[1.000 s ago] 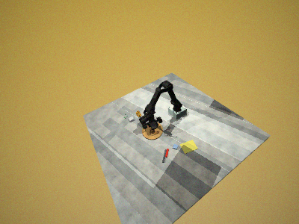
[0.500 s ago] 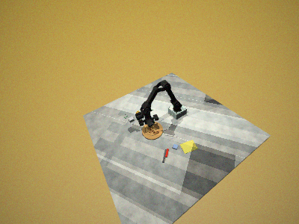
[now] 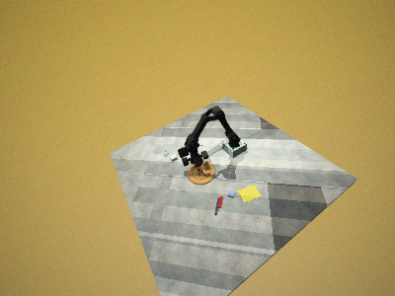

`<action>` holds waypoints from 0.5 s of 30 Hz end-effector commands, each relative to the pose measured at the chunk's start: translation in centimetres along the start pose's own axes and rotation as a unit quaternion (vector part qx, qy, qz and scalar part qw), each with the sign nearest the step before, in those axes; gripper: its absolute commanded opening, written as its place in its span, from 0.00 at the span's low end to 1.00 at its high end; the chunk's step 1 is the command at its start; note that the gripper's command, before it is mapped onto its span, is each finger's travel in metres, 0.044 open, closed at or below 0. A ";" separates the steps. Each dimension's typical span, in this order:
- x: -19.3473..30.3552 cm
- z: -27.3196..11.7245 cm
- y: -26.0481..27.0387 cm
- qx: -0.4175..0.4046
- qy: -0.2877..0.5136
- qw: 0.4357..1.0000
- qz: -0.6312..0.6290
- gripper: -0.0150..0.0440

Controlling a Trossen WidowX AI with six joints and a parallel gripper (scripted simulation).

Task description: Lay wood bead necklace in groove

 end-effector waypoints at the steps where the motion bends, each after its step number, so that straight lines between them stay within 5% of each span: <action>1: 0.0 0.4 0.1 -0.002 0.001 1.000 -0.002 0.25; 4: 0.0 0.4 0.1 -0.002 0.001 1.000 -0.002 0.25; 15: 0.0 0.1 -0.1 0.002 0.001 1.000 0.000 0.74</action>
Point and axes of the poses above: the point midway between the two fingers, 35 mm back from their tips, its own z axis out along the fingers, its own y axis across the jaws, x = y × z, the point moved 7 cm from there along -z, back along the fingers, and after that the axes turned 10 degrees about z, right-handed, at the moved point
